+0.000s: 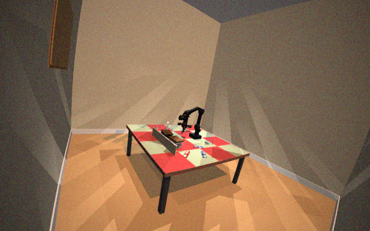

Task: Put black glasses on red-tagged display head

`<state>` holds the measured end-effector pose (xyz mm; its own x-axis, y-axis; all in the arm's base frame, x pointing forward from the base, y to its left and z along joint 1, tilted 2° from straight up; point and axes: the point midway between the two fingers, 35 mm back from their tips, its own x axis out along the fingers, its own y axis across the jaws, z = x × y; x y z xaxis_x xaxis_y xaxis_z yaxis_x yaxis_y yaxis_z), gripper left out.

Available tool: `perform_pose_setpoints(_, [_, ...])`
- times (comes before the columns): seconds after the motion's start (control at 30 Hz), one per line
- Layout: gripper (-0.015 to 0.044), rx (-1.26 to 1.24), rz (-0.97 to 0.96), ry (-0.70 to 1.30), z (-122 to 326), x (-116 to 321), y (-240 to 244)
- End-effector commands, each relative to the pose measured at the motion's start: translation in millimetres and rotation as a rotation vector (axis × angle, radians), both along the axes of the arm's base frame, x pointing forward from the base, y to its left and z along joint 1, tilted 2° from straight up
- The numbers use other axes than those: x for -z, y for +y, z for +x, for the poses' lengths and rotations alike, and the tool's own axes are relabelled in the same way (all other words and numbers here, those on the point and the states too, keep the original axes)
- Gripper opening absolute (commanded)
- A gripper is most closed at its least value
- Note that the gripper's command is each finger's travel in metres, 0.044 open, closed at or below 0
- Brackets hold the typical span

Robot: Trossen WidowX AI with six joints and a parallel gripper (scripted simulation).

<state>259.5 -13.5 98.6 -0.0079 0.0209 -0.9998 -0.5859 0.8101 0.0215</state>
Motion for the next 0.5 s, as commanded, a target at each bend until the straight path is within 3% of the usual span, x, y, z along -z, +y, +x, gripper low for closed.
perform_pose_setpoints(0.0, [0.0,0.017,0.003,-0.008,5.4,-3.2,-8.8])
perform_pose_setpoints(0.47, [0.0,0.168,-0.006,-0.008,23.9,-6.9,-83.7])
